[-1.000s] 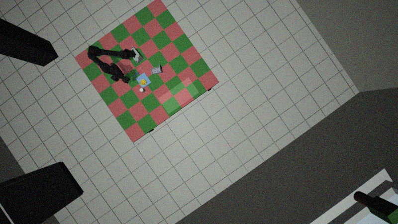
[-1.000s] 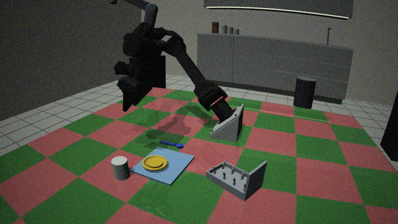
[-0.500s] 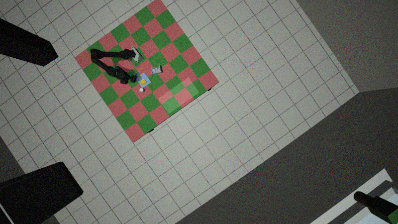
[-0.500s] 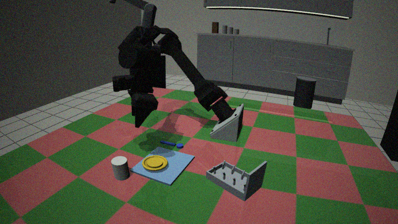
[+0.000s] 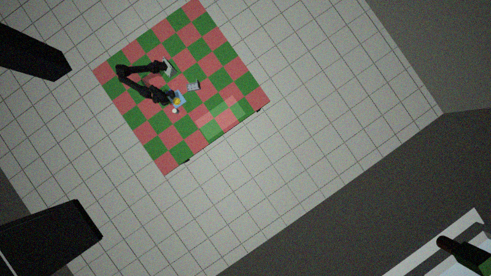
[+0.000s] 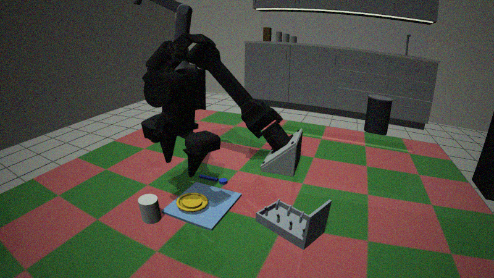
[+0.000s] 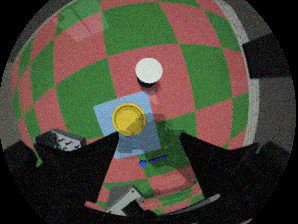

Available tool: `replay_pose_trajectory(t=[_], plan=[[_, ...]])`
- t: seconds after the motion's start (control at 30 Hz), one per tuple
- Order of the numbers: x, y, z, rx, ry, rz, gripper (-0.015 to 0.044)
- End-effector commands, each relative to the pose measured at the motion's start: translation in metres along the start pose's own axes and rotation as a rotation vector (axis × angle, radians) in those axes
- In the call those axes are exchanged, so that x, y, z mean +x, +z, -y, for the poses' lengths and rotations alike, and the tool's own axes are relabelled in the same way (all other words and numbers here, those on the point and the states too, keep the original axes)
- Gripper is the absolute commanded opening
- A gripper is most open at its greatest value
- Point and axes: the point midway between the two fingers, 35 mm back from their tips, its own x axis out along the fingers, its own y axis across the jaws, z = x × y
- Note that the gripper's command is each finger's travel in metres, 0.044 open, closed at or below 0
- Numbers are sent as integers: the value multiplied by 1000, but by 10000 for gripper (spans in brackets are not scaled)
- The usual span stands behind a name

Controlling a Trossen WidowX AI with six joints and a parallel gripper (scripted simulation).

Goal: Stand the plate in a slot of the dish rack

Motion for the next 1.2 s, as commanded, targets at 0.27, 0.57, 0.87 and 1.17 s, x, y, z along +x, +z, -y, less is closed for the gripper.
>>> replay_pose_trajectory(t=[0.27,0.57,0.87,1.17], plan=[[20,4,-34,-299,70,-86,400],[27,3,-35,-299,71,-86,400],[42,3,-36,-299,71,-86,400],[56,1,-37,-299,70,-85,400]])
